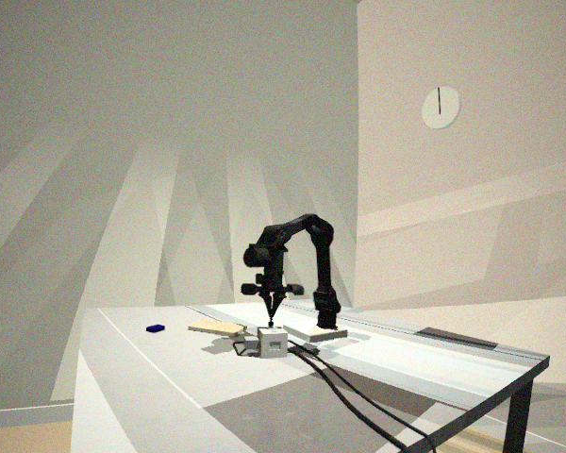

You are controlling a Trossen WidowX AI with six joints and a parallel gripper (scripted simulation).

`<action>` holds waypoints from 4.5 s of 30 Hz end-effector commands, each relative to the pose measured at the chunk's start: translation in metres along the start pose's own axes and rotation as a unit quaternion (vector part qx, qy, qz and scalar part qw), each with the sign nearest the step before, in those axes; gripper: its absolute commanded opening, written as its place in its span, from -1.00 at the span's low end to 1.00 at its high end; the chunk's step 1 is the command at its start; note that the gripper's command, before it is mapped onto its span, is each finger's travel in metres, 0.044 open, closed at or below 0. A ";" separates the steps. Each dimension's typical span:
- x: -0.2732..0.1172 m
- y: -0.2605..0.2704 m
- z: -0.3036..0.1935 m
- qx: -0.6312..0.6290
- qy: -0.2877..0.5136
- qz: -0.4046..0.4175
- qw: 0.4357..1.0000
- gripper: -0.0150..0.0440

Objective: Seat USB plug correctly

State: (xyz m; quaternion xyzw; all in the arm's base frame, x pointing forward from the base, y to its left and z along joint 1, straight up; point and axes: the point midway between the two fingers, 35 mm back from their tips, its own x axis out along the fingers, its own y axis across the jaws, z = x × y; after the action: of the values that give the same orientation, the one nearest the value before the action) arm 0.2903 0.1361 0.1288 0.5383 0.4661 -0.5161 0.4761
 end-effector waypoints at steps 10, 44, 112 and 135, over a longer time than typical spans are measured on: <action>0.003 -0.001 0.000 0.002 -0.001 -0.001 1.000 -0.49; 0.007 -0.001 0.000 0.002 -0.001 -0.001 1.000 -0.49; 0.008 0.000 -0.001 0.000 0.002 0.001 1.000 -0.17; 0.002 0.000 -0.001 0.000 0.002 0.001 1.000 -0.17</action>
State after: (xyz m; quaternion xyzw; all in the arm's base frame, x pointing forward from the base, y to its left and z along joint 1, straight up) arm 0.2898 0.1364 0.1224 0.5379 0.4672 -0.5163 0.4752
